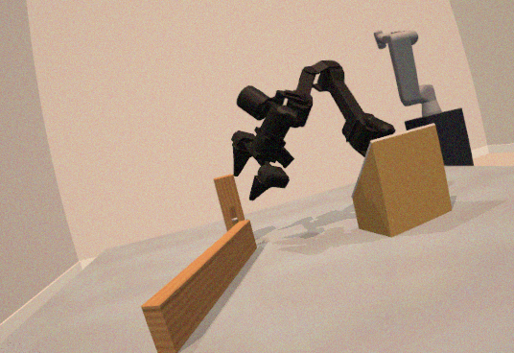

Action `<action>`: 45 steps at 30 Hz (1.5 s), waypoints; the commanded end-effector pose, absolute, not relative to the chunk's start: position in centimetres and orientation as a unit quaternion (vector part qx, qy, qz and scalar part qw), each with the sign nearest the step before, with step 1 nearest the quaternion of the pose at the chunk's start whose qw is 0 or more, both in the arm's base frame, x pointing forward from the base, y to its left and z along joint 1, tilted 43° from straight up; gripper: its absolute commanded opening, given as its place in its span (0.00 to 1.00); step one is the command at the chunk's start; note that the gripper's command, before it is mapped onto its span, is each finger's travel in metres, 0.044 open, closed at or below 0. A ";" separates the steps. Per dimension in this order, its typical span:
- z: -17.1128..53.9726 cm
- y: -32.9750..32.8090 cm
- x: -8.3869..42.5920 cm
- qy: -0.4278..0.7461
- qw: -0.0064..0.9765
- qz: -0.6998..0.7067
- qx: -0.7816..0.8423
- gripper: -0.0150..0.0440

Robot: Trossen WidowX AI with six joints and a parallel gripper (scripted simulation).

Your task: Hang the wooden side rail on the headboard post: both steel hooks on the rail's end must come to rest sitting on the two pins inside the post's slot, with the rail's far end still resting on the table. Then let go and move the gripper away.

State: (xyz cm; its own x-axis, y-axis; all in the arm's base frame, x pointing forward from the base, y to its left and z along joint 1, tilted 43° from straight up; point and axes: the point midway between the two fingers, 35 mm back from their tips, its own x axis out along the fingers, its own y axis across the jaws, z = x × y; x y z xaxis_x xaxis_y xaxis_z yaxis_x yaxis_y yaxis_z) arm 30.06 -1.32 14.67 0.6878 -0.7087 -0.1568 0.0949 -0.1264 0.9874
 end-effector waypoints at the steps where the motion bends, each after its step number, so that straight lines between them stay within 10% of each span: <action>1: 14.0 -0.7 30.4 -0.146 0.814 -0.375 0.419 1.00; 45: 13.1 -1.1 28.8 0.081 0.879 -0.433 -0.181 1.00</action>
State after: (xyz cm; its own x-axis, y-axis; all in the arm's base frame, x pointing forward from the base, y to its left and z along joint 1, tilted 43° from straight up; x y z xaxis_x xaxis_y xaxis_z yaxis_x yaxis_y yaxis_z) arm 29.63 -0.89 13.74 0.6295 -0.7770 0.0069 0.7736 0.6259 -0.0987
